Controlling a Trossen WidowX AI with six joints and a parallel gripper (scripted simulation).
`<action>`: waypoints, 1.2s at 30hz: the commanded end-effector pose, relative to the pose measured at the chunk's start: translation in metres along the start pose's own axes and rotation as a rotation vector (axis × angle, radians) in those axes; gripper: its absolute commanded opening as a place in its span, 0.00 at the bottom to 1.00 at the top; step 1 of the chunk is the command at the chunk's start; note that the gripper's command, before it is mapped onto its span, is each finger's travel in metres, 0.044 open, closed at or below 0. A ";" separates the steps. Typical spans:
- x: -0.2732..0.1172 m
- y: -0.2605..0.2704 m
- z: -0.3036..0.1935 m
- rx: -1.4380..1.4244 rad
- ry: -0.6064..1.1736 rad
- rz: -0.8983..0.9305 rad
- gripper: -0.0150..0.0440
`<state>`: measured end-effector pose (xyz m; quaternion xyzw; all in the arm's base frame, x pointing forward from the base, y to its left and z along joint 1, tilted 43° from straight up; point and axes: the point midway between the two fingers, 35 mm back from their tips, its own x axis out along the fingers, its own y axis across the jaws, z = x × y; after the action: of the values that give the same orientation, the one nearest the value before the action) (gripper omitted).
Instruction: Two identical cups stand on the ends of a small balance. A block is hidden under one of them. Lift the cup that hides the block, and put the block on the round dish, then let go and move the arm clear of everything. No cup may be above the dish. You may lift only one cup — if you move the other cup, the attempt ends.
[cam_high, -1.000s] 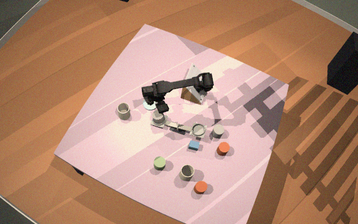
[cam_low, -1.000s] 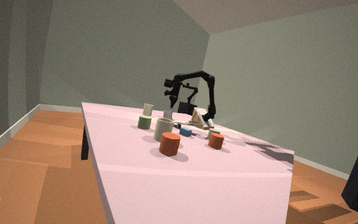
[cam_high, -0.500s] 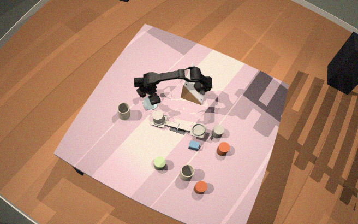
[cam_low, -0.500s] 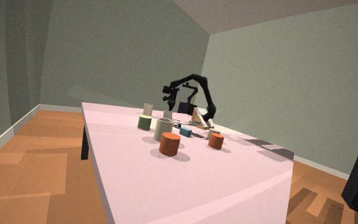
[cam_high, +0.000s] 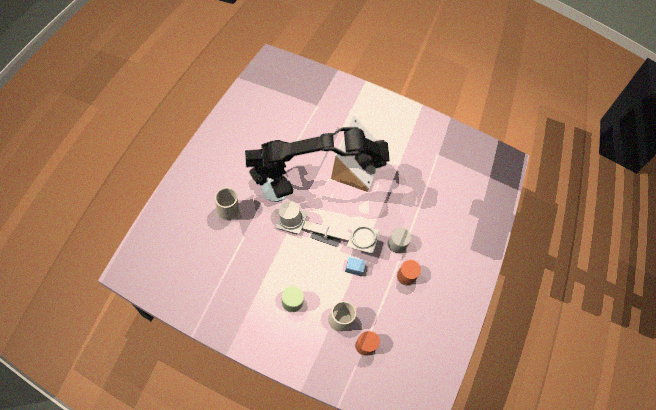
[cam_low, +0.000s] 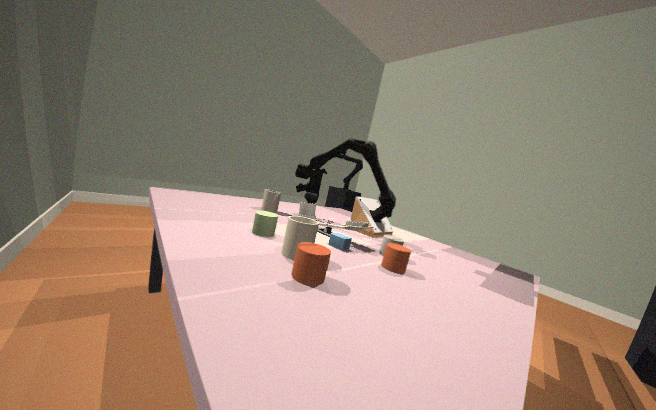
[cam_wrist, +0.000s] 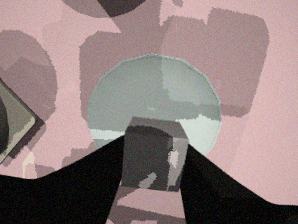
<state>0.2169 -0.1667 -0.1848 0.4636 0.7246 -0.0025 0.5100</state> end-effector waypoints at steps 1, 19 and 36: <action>0.002 0.000 0.000 0.005 -0.007 0.004 0.25; 0.017 0.000 0.002 -0.002 -0.012 0.000 0.34; 0.000 -0.002 0.006 0.030 -0.047 -0.004 1.00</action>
<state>0.2185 -0.1598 -0.1965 0.4661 0.7185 -0.0115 0.5162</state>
